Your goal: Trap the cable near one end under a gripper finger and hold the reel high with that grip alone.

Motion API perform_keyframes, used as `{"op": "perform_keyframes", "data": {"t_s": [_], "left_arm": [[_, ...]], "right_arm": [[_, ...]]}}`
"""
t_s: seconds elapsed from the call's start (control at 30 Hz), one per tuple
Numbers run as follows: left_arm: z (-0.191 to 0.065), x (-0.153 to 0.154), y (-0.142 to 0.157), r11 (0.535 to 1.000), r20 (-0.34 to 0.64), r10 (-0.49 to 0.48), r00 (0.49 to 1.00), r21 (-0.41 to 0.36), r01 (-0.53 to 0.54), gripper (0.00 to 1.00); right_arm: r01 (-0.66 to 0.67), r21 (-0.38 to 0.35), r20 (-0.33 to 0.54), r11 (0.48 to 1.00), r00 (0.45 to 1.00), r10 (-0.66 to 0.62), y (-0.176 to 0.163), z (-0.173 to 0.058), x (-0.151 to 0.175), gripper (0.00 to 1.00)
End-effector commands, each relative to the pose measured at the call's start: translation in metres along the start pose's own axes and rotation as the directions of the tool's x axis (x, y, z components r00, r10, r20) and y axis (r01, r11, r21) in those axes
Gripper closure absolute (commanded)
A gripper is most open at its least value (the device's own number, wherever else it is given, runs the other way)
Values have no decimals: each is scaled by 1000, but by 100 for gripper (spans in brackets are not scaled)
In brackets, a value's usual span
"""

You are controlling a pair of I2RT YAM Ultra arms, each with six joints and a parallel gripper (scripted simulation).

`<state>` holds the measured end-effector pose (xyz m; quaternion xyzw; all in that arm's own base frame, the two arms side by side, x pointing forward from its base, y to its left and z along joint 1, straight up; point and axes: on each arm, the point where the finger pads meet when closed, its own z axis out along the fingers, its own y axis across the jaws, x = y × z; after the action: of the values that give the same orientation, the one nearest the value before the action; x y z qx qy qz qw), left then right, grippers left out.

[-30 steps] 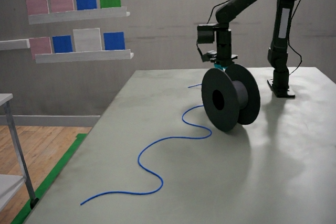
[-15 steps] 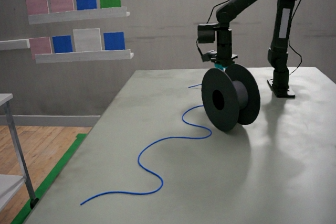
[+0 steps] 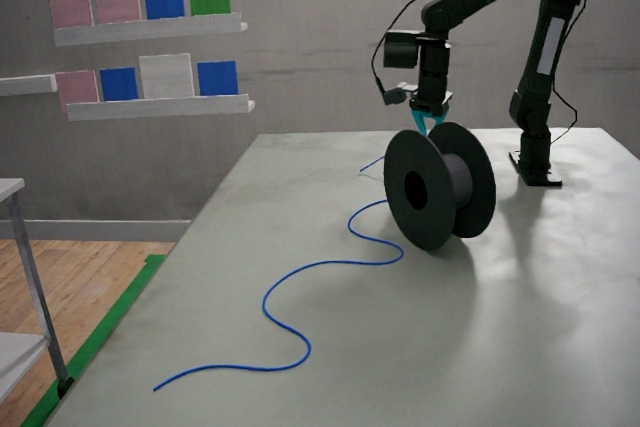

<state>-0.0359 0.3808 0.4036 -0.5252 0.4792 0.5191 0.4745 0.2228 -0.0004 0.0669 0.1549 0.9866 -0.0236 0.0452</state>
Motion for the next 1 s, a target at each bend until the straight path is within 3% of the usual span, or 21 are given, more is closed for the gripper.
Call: {"op": "perform_keyframes", "data": {"t_s": [0.0, 0.23, 0.3, 0.37, 0.47, 0.8, 0.87, 0.9, 0.97], "left_arm": [[0, 3, 2, 1000, -2, 5, 1000, -8, -5, 0], [0, 3, 2, 1000, -2, 5, 1000, -8, -5, 0], [0, 3, 2, 1000, -2, 5, 1000, -8, -5, 0], [0, 3, 2, 1000, -2, 5, 1000, -8, -5, 0], [0, 3, 2, 1000, -2, 5, 1000, -8, -5, 0], [0, 3, 2, 1000, -2, 5, 1000, -8, -5, 0], [0, 3, 2, 1000, -2, 5, 1000, -8, -5, 0], [0, 3, 2, 1000, -2, 5, 1000, -8, -5, 0], [0, 3, 2, 1000, -2, 5, 1000, -8, -5, 0]], "right_arm": [[207, 35, 81, 978, 975, -209, -5, -19, -4, 100], [512, 108, 189, 852, 831, -524, -10, -45, -7, 100], [512, 108, 189, 852, 831, -524, -10, -45, -7, 100], [624, 140, 231, 768, 734, -639, -7, -54, -9, 100], [696, 193, 280, 691, 637, -719, -2, -81, -19, 100], [873, 366, 289, 321, 222, -931, -3, -122, -17, 100], [873, 366, 289, 321, 222, -931, -3, -122, -17, 100], [892, 398, 277, 216, 107, -955, -4, -114, -13, 100], [892, 430, 266, 141, 25, -964, -4, -126, -11, 100]]}}
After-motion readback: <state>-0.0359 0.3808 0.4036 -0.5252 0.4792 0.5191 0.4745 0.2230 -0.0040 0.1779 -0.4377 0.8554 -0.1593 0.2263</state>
